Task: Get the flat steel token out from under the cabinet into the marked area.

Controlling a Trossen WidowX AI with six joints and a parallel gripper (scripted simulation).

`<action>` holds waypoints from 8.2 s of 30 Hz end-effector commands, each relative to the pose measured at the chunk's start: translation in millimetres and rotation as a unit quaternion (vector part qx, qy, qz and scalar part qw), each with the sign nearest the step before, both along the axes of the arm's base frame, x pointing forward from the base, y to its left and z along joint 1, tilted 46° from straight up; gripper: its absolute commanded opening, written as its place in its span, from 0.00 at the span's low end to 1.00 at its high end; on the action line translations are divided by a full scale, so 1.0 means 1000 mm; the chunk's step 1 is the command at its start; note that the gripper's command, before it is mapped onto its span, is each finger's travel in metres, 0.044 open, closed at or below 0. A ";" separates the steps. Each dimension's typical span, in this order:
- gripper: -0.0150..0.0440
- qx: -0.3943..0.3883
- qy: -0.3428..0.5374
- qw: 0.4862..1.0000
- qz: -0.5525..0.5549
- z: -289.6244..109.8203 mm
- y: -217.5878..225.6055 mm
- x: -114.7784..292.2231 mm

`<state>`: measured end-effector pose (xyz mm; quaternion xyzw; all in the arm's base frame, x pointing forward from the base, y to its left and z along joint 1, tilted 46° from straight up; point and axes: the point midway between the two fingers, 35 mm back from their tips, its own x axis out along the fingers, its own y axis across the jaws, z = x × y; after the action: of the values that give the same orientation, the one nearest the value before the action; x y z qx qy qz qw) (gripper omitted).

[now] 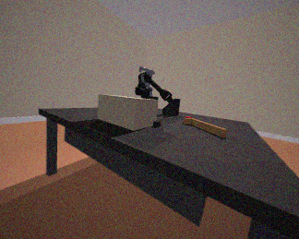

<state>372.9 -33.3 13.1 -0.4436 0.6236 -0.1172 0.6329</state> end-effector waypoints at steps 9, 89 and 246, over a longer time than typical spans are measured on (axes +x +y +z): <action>0.25 0.001 0.004 1.000 0.000 0.002 -0.007 -0.014; 0.25 0.000 0.006 1.000 0.000 0.021 -0.049 -0.096; 0.25 0.082 -0.297 0.904 -0.297 0.026 -0.053 -0.116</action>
<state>255.0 -90.1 41.1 -0.1292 0.5187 -0.3742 0.7578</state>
